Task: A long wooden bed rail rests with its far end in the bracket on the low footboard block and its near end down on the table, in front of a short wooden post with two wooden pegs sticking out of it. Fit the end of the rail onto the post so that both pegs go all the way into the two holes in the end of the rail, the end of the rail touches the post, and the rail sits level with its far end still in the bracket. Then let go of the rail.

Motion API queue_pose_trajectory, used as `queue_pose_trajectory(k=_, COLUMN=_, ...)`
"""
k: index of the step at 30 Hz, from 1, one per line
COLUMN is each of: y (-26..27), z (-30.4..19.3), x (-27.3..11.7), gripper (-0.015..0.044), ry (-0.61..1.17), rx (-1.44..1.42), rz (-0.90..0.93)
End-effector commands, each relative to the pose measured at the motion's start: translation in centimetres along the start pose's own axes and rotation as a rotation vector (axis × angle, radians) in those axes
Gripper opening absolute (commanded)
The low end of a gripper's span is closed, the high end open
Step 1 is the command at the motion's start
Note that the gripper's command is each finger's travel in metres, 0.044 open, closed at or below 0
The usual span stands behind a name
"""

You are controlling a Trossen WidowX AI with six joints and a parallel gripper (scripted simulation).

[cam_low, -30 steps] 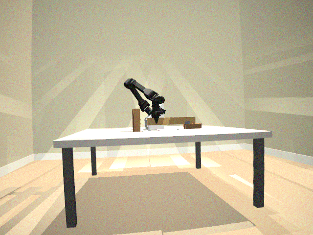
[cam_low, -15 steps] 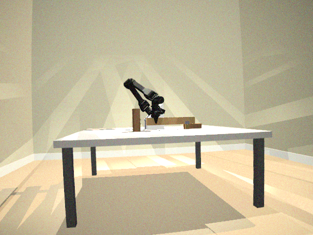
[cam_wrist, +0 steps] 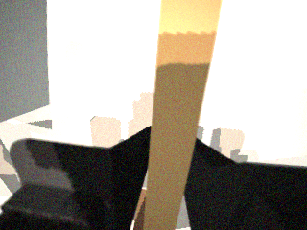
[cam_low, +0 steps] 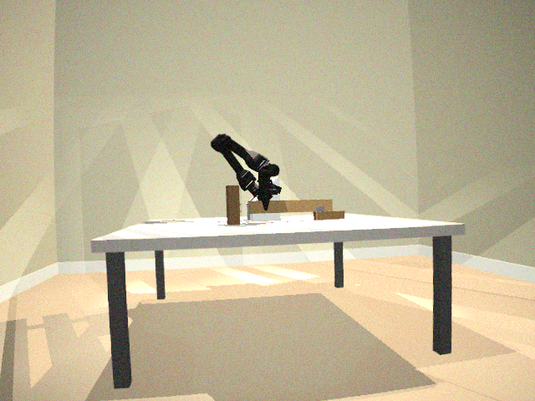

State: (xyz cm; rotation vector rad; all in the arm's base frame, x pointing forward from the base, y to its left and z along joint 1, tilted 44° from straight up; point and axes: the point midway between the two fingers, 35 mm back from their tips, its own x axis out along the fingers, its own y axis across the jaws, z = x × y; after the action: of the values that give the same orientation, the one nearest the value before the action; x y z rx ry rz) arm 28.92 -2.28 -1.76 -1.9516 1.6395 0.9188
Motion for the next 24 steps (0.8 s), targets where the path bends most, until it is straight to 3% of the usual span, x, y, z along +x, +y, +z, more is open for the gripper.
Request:
queue_pose_trajectory(k=1, y=-0.1, z=-0.33, x=-0.27, gripper=0.0, ry=0.0, rx=0.0, rz=-0.007)
queue_pose_trajectory(k=24, y=-0.15, z=-1.06, x=-0.09, gripper=0.0, ry=0.0, rx=0.0, rz=-0.007)
